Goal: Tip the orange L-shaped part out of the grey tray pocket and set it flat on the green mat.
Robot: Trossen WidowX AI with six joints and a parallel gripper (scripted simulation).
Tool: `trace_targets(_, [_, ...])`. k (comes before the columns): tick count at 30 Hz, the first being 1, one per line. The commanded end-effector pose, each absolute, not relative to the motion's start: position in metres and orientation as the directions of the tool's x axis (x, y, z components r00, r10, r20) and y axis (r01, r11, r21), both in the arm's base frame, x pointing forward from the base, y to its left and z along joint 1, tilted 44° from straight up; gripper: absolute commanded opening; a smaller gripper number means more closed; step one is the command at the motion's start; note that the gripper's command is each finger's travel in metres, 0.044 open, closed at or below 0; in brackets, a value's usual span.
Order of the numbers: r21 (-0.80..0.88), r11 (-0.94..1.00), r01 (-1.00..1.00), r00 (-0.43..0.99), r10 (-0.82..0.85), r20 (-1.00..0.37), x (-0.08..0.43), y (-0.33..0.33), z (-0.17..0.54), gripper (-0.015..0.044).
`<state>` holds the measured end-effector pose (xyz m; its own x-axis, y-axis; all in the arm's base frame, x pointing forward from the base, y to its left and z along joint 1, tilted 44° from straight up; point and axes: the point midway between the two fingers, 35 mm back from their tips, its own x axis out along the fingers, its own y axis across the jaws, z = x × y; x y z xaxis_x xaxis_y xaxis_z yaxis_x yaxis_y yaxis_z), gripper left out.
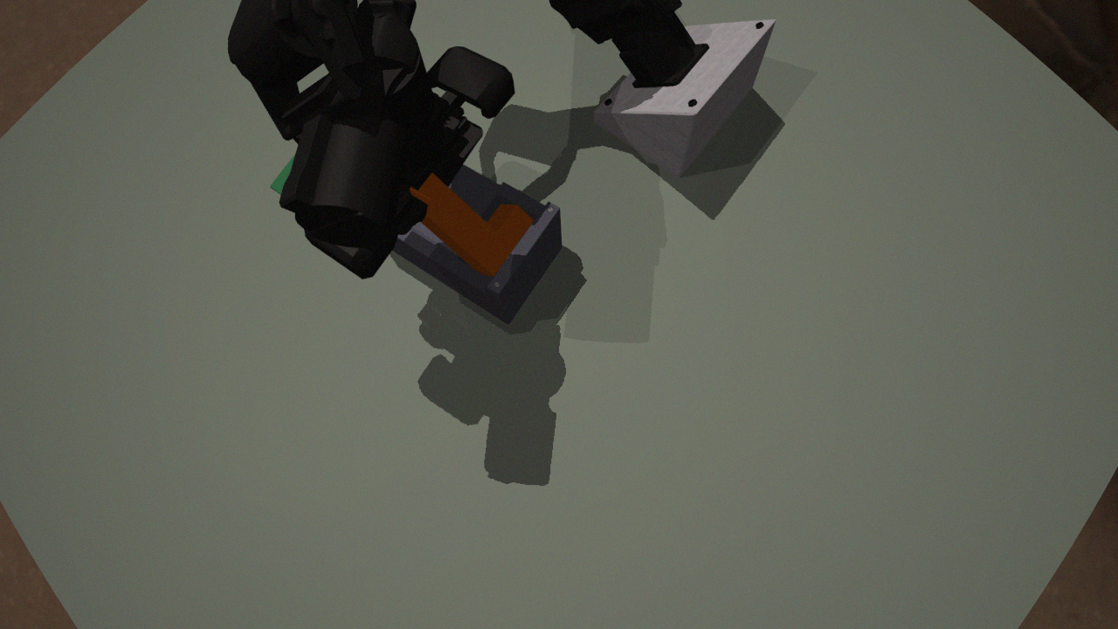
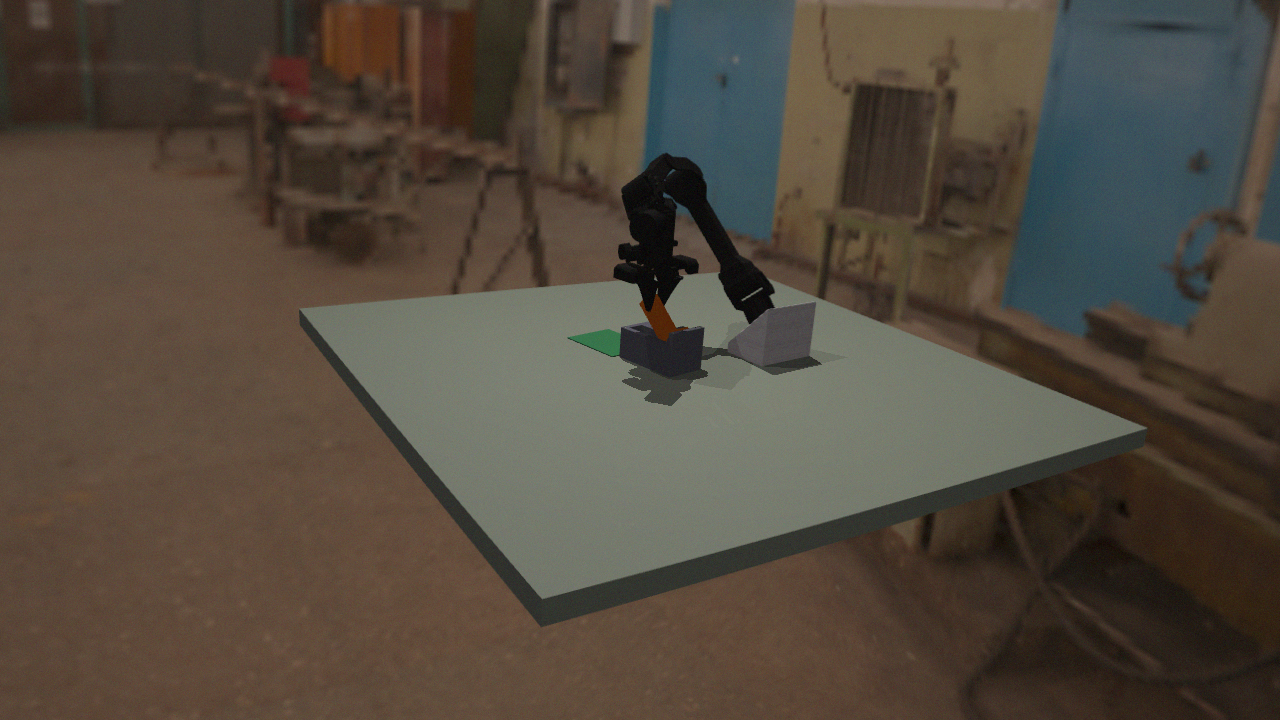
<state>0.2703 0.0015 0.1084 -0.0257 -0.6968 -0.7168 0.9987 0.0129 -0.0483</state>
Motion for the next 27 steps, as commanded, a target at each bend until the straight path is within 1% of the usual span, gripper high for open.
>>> trace_targets(1, [-0.046, 0.016, 0.999, -0.022, -0.692, -0.722, 0.271, 0.009, 0.113, 0.0000])
trace_targets(27, [-0.049, 0.020, 0.999, -0.022, -0.692, -0.722, 0.271, 0.032, 0.136, 0.0000])
